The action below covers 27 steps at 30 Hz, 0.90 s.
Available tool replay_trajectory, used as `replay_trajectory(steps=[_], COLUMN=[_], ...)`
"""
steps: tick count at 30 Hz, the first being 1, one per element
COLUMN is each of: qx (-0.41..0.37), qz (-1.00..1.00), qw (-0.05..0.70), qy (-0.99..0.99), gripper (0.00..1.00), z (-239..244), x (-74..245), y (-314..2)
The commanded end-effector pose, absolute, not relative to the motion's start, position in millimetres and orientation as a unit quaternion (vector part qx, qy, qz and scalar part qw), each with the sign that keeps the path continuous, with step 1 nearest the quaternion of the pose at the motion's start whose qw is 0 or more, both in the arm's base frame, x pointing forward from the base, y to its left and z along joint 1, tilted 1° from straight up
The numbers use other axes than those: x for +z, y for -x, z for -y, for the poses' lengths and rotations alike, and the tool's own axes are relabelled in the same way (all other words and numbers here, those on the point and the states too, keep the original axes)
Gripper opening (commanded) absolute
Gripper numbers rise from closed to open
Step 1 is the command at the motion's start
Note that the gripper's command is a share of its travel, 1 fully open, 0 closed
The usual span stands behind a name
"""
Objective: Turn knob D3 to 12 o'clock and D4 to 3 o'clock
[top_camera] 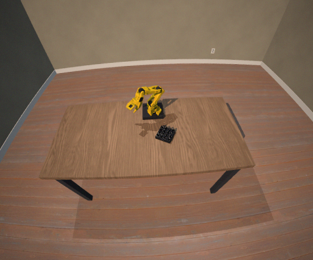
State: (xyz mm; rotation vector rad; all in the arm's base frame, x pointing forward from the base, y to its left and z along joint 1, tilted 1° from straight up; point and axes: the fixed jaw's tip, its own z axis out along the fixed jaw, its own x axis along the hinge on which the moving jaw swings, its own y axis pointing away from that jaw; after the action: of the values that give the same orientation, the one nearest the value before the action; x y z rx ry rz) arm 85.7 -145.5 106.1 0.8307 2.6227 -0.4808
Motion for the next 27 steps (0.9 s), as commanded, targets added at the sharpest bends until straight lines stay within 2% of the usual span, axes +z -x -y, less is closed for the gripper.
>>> replay_trajectory(steps=[1, 14, 27], qx=[-0.156, -0.152, -0.125], qz=[-0.929, -0.932, -0.952], qw=[0.161, 0.161, 0.183], qy=[-0.294, -0.286, -0.209], gripper=[0.4, 0.4, 0.4], z=[141.3, 138.5, 114.8], x=[93.5, 92.4, 92.6], y=[-83.5, -87.0, -117.2])
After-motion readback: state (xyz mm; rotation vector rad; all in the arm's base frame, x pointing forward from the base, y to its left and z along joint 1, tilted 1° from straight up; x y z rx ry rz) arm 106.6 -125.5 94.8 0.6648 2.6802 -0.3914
